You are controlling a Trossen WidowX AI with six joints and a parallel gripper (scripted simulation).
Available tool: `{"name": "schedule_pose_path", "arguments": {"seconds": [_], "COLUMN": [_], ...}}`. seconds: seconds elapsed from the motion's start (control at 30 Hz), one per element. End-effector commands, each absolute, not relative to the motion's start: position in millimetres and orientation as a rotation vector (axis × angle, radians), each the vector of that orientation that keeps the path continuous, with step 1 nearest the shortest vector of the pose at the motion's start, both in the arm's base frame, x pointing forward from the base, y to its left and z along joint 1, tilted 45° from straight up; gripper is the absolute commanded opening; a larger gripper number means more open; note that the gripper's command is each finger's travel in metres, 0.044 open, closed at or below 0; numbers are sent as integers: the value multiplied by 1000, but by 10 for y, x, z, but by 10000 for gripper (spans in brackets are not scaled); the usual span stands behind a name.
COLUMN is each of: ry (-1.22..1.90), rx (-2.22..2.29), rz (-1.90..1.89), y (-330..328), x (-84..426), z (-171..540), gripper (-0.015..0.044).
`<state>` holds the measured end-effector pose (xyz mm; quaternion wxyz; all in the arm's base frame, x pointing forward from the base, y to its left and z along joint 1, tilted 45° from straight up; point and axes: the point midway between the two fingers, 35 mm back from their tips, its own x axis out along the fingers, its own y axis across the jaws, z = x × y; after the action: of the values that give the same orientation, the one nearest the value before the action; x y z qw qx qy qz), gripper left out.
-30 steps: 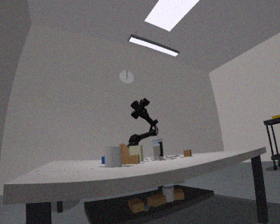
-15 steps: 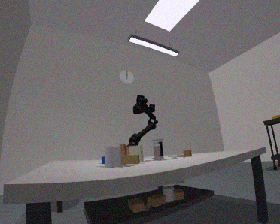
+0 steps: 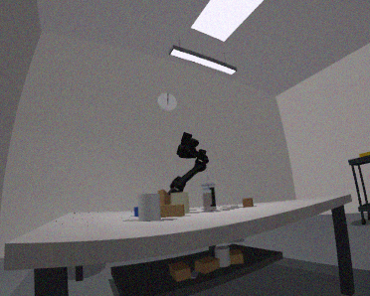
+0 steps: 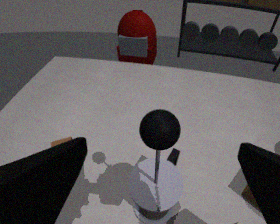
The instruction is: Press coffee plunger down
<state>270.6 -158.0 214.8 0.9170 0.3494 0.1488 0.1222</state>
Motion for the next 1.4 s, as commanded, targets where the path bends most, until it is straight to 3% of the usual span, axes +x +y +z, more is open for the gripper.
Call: {"name": "schedule_pose_path", "arguments": {"seconds": [0.0, 0.9, 1.27, 1.37], "ry": [303, 298, 298, 298], "rx": [714, 713, 713, 713], "rz": [246, 247, 247, 247], "y": [-1564, -1434, -1434, -1434], "x": [2717, 3078, 3078, 3078], "z": [2133, 2074, 2074, 2074], "gripper": [440, 440, 151, 131]}}
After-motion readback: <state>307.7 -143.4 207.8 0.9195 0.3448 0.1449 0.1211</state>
